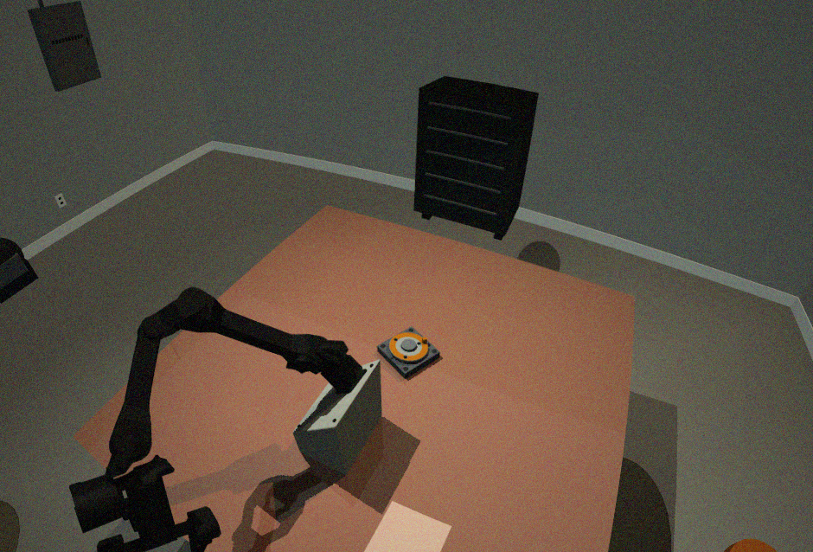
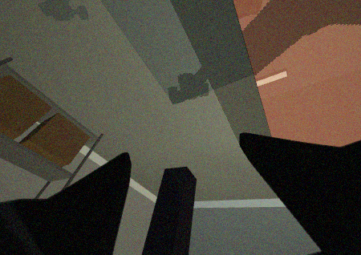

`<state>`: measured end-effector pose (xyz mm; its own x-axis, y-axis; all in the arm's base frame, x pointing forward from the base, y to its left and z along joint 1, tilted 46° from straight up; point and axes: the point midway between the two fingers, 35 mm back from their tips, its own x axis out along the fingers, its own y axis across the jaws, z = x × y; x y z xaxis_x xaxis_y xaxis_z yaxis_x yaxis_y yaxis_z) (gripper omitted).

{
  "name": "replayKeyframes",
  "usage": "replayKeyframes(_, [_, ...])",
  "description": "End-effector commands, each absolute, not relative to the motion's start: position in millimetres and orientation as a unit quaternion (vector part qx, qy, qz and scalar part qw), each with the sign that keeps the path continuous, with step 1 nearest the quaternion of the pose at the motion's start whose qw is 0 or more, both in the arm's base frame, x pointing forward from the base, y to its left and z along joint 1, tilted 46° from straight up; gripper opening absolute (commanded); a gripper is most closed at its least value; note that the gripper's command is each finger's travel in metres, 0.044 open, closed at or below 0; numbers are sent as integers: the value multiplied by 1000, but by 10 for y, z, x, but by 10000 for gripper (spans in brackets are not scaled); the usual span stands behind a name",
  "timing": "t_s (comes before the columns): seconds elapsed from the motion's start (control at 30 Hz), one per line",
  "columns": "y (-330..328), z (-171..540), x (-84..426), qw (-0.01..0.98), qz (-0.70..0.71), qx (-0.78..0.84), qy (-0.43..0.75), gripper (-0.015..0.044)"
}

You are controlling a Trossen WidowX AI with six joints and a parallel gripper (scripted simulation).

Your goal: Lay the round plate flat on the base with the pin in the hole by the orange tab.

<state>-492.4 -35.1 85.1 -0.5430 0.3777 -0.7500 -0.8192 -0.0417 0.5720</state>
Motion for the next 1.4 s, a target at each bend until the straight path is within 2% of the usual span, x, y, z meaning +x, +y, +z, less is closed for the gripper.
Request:
replayKeyframes(0.0, [-385, 841, -4916, 429, 695, -209, 537, 374])
replayKeyframes(0.17, [-1209, 607, -4642, 348, 761, -330, 435, 242])
replayKeyframes(0.3, [-1594, 503, -4442, 314, 775, -371, 403, 137])
replayKeyframes(0.47, [-2389, 290, -3891, 225, 798, -459, 319, 6])
replayKeyframes(0.57, [-2649, 225, -3675, 186, 804, -489, 283, 0])
replayKeyframes(0.77, [-3372, 30, -2831, 51, 803, -573, 157, 0])
replayKeyframes(0.83, [-3397, 35, -2745, 48, 807, -569, 152, 0])
replayKeyframes(0.93, [-3672, -60, -2171, -29, 799, -596, 75, 0])
replayKeyframes(1.1, [-3865, -160, -1575, -109, 777, -620, -7, 0])
replayKeyframes(1.3, [-3990, -338, -483, -255, 706, -641, -161, 0])
replayKeyframes(1.37, [-3981, -337, -333, -270, 696, -641, -176, 0])
